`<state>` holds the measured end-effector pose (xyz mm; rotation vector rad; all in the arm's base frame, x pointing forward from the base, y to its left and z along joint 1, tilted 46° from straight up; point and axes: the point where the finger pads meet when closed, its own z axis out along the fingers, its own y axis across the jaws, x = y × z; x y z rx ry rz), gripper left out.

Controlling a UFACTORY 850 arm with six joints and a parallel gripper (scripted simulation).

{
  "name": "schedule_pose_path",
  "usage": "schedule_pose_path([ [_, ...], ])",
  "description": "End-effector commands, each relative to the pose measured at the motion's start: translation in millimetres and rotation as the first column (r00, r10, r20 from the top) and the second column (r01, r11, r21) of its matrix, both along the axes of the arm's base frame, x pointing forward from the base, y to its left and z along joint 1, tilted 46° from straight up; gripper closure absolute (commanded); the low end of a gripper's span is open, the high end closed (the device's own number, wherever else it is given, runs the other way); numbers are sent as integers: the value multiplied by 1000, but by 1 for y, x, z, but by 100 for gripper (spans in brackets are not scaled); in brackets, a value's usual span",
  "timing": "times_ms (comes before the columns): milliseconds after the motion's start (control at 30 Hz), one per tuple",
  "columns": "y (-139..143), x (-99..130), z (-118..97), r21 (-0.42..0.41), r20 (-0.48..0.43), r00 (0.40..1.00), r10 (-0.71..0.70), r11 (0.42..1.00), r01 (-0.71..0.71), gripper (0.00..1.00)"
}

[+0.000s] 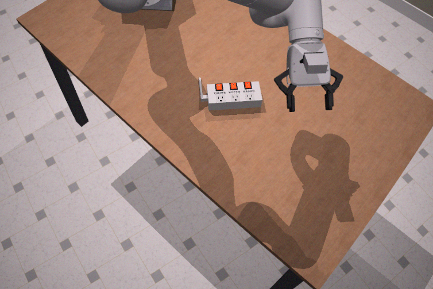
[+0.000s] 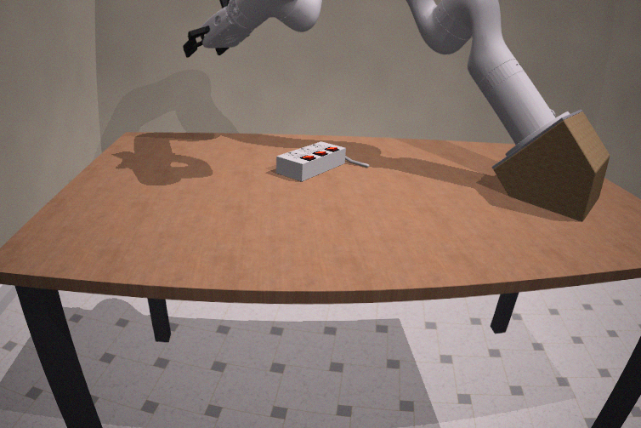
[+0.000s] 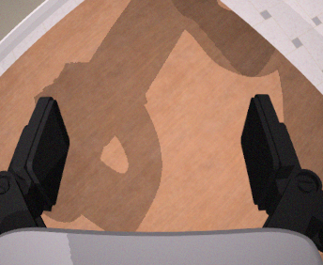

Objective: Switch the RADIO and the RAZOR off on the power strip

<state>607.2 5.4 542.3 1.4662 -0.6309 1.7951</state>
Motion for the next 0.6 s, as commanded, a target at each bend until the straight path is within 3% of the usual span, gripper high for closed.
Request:
schedule_pose_path([
  [0,0,0,1,0,2,1000,0,1000,0,0],
  [100,0,-2,-7,7,-4,1000,3,1000,-2,0],
  [167,-4,-12,-47,41,-31,999,11,999,-10,0],
  [200,-4,-12,-47,41,-31,999,11,999,-10,0],
  [233,-8,-22,-79,70,-54,998,16,997,-12,0],
  [333,-8,-23,-80,70,-54,998,16,997,-12,0],
  [367,-15,-38,-117,104,-79,997,17,995,-9,0],
  [467,-15,-38,-117,104,-79,997,17,995,-9,0],
  [500,-22,-57,-153,139,-106,994,15,990,0,0],
  [567,-23,-59,-155,139,-106,994,15,990,0,0],
])
